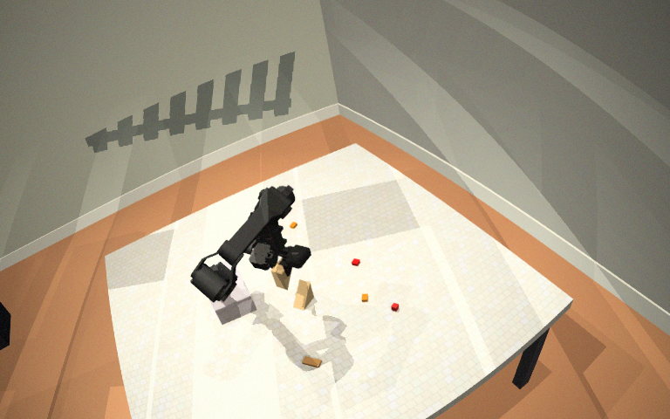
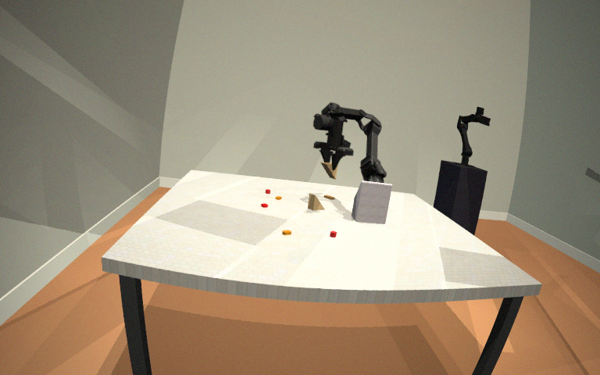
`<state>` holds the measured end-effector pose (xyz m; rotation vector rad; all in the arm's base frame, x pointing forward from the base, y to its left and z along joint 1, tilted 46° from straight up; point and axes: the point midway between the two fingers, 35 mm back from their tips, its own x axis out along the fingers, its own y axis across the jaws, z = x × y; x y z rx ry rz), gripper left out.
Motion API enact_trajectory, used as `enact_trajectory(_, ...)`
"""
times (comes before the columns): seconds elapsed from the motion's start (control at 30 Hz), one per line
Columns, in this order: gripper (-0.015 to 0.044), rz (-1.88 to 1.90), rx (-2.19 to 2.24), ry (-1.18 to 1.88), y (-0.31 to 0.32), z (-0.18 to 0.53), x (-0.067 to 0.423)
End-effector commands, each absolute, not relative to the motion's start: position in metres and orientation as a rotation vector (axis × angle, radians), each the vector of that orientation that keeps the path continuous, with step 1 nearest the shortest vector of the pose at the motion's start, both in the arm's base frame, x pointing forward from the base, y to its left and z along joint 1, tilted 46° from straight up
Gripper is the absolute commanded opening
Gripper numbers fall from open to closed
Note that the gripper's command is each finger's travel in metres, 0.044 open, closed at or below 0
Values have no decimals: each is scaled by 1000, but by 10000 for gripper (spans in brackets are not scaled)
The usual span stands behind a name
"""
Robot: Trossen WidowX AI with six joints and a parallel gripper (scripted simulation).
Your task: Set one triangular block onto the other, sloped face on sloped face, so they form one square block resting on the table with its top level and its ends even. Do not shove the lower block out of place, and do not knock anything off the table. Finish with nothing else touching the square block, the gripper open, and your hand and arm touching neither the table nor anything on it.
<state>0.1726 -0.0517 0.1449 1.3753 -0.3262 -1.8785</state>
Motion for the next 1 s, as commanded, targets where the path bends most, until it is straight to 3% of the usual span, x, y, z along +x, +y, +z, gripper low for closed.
enact_trajectory(0.0,0,-1883,1375,-331,-54,148,161)
enact_trajectory(0.97,0,-1872,1374,-671,-99,83,176)
